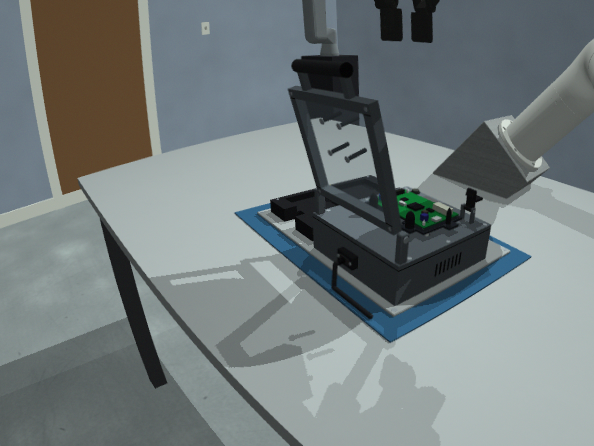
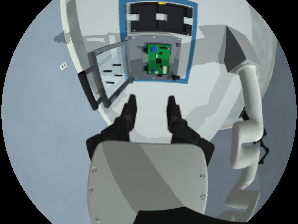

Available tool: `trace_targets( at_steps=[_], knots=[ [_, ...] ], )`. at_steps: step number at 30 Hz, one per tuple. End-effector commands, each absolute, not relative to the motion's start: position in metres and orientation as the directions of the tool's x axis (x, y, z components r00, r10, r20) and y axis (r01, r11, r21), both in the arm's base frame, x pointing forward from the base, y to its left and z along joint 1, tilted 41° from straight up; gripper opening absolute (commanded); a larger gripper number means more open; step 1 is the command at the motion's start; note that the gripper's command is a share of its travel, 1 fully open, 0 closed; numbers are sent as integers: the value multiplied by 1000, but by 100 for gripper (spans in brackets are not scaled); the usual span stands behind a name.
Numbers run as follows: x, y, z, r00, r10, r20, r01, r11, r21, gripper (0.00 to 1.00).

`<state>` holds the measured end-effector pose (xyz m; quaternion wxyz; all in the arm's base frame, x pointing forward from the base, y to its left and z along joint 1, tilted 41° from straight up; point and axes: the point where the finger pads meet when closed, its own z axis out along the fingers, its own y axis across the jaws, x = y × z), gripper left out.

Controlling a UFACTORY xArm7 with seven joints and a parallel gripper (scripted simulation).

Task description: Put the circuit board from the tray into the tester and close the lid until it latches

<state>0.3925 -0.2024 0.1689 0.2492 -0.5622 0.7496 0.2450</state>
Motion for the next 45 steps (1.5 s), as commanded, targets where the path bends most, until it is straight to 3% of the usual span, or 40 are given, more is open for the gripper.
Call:
trace_targets(
  at_steps=[1, 23, 45],
  knots=[
    [411, -209, 168, -244, -722, -648, -964, 250, 85, 51],
    [509, -234, 160, -244, -722, -648, -964, 250, 85, 51],
    [517, -236, 159, -244, -722, -648, -964, 250, 85, 51]
  ],
)
